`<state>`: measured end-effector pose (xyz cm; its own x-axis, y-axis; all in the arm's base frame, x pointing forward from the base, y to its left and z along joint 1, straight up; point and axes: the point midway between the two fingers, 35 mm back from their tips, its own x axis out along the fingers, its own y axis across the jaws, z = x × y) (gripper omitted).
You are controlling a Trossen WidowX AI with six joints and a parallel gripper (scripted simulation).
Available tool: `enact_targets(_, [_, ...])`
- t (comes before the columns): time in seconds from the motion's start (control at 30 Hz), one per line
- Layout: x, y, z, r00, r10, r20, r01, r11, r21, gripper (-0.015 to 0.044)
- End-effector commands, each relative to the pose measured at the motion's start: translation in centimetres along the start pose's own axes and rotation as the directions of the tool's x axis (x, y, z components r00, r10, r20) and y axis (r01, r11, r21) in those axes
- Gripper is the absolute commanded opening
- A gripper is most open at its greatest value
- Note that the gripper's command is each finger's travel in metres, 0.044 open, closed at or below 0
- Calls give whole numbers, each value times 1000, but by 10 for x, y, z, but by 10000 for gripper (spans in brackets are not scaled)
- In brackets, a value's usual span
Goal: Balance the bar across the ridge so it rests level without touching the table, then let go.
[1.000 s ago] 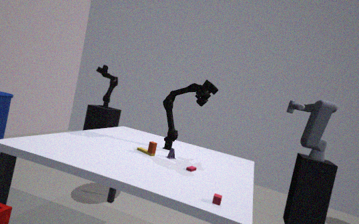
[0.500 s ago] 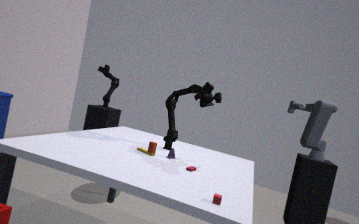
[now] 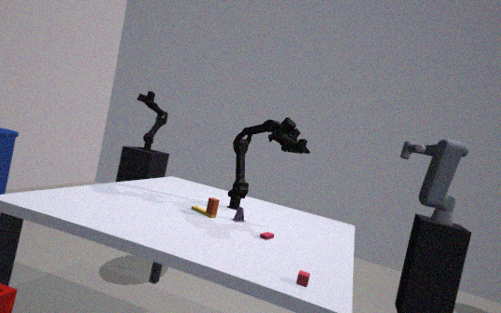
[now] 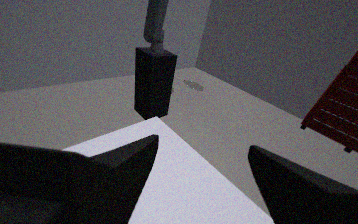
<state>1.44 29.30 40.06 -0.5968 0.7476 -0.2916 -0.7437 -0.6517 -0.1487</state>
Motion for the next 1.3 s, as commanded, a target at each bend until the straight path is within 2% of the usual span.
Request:
enact_targets(0.0, [-8, -21, -22, 994, -80, -69, 91, 978, 186, 315])
enact_targets(0.3, [-37, -57, -64, 951, -225, -213, 305, 799, 517, 315])
enact_targets(0.67, [-83, -88, -116, 849, -351, -395, 515, 380, 768, 315])
enact_targets(0.97, [-127, -99, -159, 741, -398, -542, 569, -59, 821, 315])
enact_targets(1.27, [-174, -98, -199, 623, -394, -675, 484, -484, 729, 315])
